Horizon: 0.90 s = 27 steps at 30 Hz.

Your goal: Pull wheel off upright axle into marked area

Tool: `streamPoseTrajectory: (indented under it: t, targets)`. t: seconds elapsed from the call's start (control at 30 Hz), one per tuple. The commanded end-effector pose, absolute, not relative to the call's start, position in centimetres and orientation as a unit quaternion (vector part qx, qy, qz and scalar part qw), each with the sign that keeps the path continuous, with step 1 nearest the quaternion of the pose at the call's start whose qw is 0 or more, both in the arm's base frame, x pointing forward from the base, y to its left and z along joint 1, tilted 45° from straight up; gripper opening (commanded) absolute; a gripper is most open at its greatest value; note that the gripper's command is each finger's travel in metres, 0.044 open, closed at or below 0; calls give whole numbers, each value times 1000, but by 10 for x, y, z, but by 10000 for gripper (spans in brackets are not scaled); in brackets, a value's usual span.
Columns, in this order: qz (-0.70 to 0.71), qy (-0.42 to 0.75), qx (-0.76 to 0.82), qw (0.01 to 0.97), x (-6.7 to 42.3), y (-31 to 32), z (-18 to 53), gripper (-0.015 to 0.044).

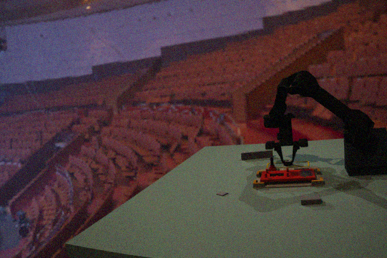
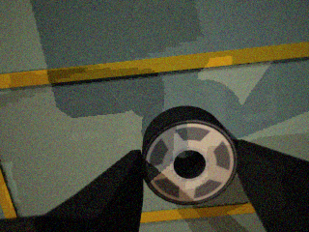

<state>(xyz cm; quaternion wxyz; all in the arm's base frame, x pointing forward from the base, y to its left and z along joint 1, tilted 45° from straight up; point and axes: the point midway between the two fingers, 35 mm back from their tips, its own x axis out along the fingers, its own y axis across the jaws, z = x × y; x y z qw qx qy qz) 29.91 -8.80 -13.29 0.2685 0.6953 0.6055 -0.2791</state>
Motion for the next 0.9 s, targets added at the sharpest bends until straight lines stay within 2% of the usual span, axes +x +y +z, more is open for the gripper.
streamPoseTrajectory:
  t: [0.0,0.33,0.67,0.83,0.87]
  targets:
    - [-279,605,695,268,299,-88,-133,26]
    - [-279,605,695,268,299,-90,-131,289]
    - [-280,602,699,267,292,-131,-90,300]
    - [-283,599,700,266,257,-131,-69,431]
    - [-283,599,700,266,246,-131,-62,440]
